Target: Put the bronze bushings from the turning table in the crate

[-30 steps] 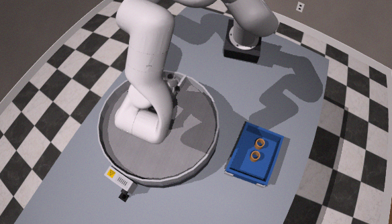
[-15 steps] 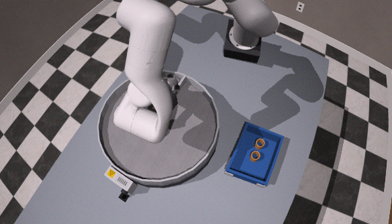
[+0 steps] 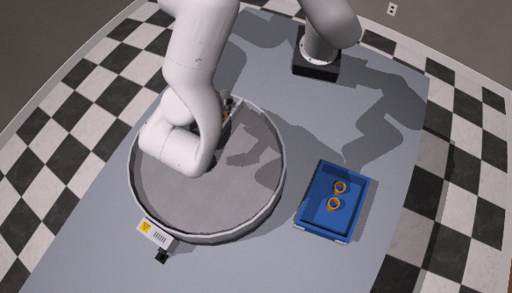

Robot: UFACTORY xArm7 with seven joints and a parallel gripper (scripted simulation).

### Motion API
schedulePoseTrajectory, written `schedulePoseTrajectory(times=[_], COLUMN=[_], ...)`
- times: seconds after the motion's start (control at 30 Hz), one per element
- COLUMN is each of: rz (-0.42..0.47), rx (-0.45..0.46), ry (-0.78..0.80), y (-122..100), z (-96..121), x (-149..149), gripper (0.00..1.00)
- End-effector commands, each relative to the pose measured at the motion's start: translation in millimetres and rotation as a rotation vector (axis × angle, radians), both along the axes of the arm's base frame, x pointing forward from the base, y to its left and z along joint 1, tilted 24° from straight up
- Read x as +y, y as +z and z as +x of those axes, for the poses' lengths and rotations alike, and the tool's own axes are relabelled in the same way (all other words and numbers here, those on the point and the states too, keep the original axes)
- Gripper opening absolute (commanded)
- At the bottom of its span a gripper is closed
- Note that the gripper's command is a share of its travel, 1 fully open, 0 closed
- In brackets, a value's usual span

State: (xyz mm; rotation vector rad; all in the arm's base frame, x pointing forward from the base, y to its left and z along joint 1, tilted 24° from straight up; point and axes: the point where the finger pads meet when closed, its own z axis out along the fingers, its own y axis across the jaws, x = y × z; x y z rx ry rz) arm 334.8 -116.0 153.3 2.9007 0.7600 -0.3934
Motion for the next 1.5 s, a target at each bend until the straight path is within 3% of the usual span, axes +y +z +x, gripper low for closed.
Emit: schedulePoseTrajectory(times=[0.0, 0.33, 0.37, 1.47], rz=[0.000, 0.000, 0.000, 0.000], rx=[-0.002, -0.002, -0.002, -0.002], ry=[-0.001, -0.001, -0.001, -0.001], y=[6.6, 6.6, 6.6, 6.6], z=[-1.9, -1.9, -1.9, -1.9], x=[-1.7, -1.7, -1.7, -1.7], gripper=[0.00, 0.00, 0.11, 0.11])
